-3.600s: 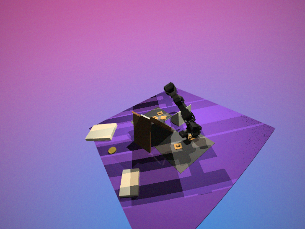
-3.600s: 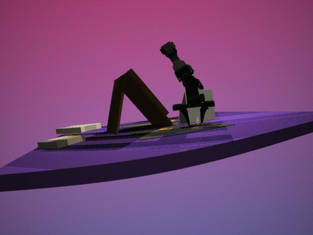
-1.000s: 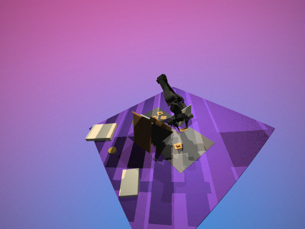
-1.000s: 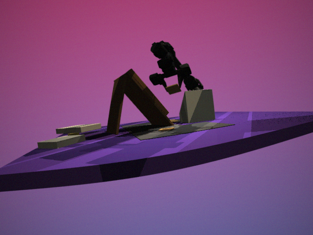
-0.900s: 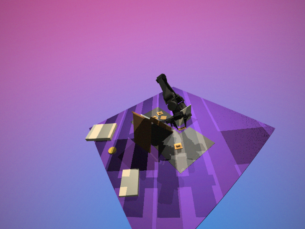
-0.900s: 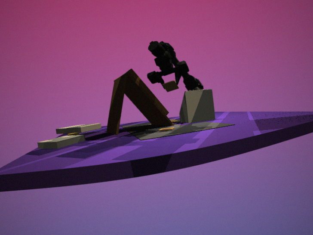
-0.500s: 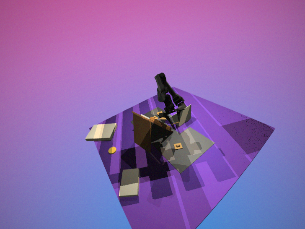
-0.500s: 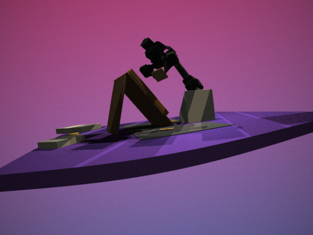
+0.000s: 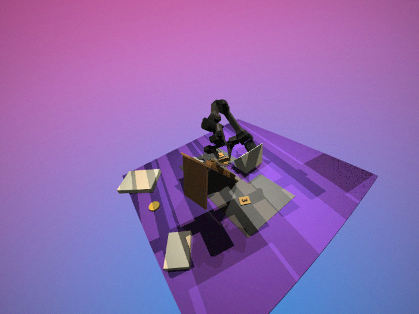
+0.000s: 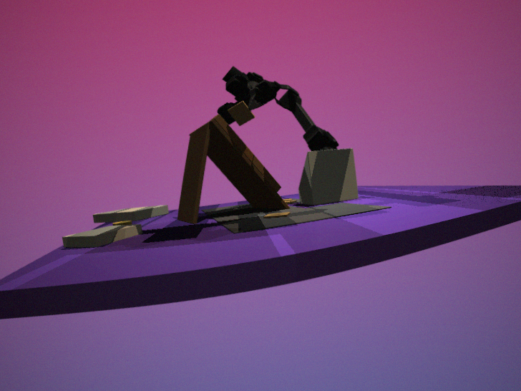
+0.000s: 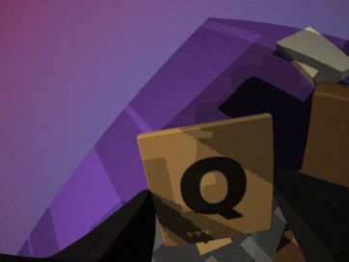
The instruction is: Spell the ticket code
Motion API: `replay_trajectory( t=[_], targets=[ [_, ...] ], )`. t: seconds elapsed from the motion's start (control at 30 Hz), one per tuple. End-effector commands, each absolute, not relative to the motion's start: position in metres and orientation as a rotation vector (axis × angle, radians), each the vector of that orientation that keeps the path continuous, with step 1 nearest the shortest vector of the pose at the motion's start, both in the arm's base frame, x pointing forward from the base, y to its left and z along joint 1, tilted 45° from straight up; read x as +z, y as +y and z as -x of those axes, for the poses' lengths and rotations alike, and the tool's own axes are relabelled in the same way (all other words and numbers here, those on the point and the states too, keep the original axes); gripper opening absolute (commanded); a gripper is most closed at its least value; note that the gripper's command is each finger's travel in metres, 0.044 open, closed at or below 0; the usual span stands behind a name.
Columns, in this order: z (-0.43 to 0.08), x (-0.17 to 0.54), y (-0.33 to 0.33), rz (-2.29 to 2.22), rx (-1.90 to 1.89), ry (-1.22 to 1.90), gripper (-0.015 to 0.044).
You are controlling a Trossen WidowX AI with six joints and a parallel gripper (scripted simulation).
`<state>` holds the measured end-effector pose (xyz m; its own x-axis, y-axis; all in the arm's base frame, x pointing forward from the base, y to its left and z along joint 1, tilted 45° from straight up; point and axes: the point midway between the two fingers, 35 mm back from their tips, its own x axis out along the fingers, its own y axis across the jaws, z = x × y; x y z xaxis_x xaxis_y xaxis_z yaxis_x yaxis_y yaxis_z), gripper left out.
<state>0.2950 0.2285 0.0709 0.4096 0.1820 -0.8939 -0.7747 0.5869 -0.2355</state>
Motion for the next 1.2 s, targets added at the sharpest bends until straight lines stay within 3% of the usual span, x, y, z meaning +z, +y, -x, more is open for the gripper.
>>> replay_trajectory(
  t=[0.0, 1.17],
  targets=[
    [-0.304, 0.094, 0.218, 0.693, 0.666, 0.899, 0.0000],
    [-0.357, 0.204, 0.063, 0.733, 0.396, 0.634, 0.0000]
  ],
)
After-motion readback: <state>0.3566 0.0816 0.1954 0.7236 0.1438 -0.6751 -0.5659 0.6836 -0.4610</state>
